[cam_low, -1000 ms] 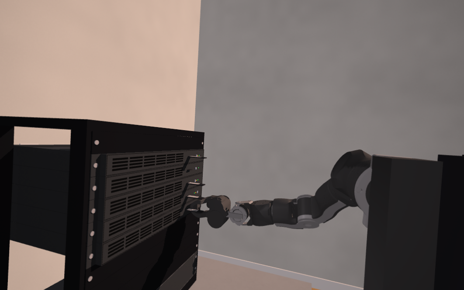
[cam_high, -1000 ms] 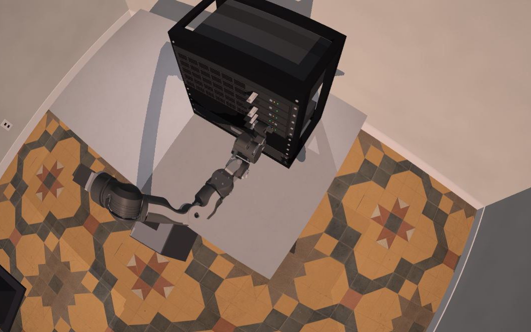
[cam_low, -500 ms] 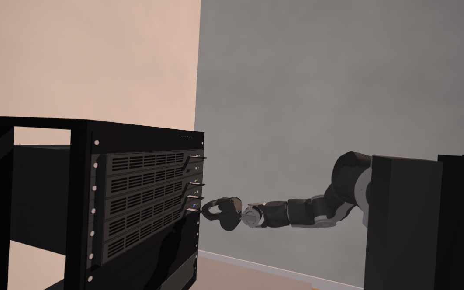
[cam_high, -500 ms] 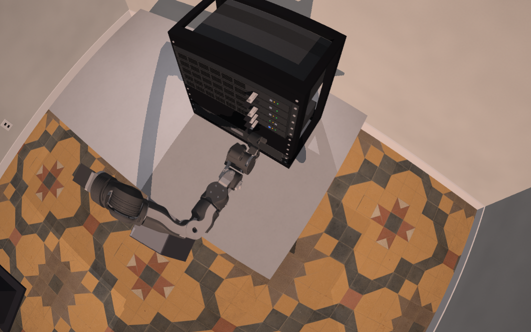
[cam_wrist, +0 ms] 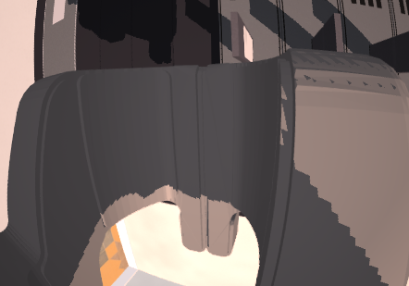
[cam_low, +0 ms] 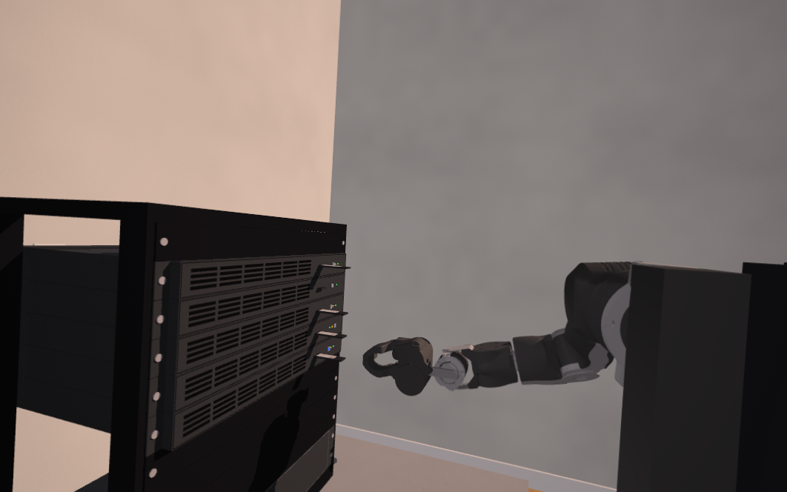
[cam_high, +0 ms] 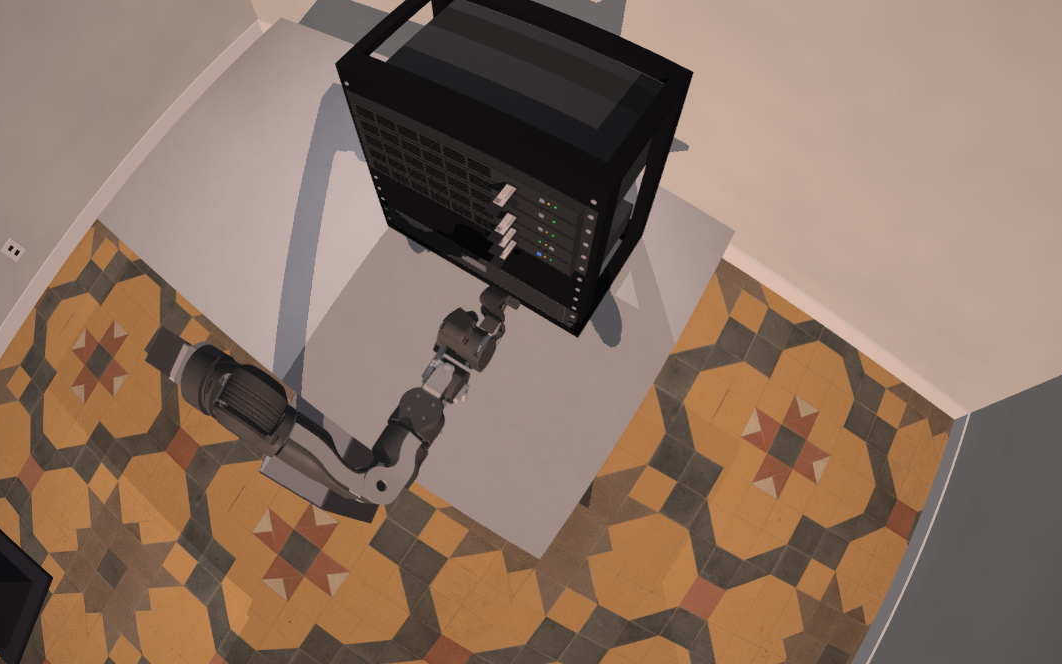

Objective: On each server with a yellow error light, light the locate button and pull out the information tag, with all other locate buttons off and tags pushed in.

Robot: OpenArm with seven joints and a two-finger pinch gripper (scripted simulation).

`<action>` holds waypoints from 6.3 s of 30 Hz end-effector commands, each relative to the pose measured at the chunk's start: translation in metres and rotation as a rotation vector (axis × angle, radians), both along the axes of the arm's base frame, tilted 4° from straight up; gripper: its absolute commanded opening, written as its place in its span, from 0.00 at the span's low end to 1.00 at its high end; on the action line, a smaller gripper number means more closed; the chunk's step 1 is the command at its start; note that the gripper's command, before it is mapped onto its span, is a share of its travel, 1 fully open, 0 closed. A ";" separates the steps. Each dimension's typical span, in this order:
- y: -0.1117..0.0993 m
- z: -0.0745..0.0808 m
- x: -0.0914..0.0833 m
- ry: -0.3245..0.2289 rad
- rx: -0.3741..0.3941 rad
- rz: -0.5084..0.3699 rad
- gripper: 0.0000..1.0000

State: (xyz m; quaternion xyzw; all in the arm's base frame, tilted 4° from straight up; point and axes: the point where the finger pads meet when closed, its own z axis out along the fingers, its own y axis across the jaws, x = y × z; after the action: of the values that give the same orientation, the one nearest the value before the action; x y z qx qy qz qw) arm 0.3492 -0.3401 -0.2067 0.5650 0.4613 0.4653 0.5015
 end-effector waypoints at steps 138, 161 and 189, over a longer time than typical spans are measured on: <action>-0.042 0.038 0.079 -0.009 0.000 -0.009 0.00; -0.041 0.037 0.081 -0.008 0.000 -0.010 0.00; -0.041 0.037 0.083 -0.009 0.000 -0.009 0.00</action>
State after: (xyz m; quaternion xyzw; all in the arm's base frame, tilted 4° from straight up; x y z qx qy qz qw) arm 0.4309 -0.3829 -0.1682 0.5650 0.4540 0.4652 0.5082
